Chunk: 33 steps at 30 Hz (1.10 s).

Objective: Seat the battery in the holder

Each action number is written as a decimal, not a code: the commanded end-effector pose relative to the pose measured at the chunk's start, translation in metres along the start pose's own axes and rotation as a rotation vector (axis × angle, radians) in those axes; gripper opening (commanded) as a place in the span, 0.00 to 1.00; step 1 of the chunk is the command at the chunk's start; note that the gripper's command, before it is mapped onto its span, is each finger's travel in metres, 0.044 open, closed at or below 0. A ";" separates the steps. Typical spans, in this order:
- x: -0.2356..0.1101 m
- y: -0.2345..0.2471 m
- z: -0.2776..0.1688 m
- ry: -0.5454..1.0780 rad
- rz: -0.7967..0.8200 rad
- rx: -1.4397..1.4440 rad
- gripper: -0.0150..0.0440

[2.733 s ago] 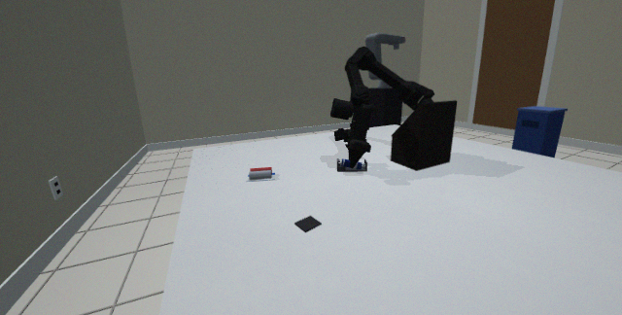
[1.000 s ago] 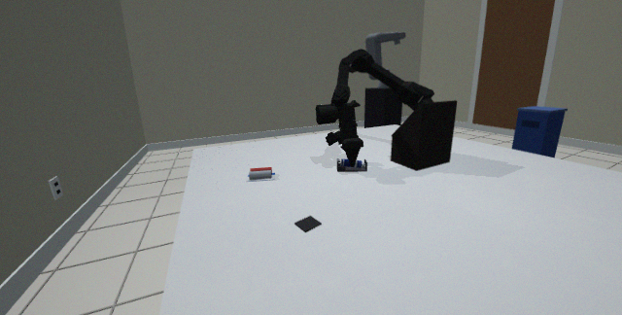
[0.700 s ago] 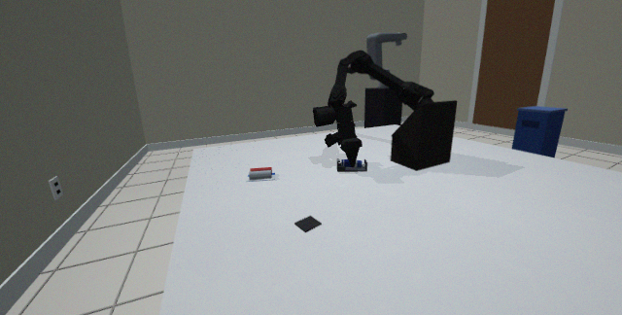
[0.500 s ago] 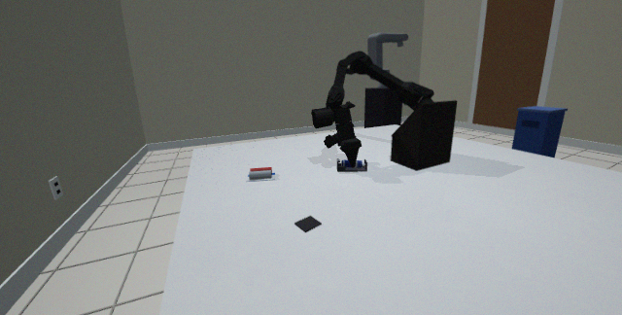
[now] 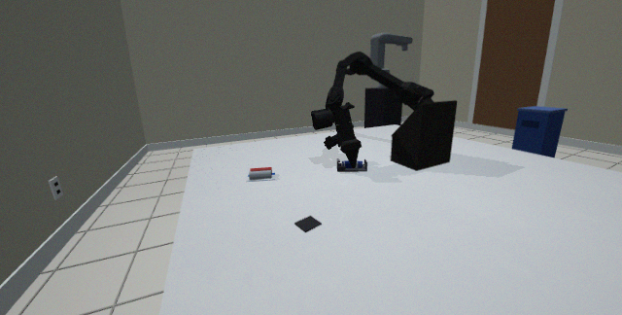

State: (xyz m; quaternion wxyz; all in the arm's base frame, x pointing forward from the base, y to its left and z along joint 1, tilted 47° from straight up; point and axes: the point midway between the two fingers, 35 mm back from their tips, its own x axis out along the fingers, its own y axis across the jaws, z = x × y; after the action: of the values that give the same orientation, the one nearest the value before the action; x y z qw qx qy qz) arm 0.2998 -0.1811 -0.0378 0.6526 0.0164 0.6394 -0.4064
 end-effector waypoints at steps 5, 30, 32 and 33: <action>0.002 -0.001 0.000 0.009 -0.001 -0.004 0.40; -0.003 -0.001 0.012 -0.008 0.001 -0.001 0.49; -0.003 -0.001 0.012 -0.008 0.001 -0.001 0.57; -0.003 -0.001 0.012 -0.008 0.001 -0.001 0.57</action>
State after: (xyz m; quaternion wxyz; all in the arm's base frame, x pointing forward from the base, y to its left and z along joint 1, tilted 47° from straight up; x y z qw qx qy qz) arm 0.3088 -0.1864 -0.0328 0.6551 0.0170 0.6364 -0.4069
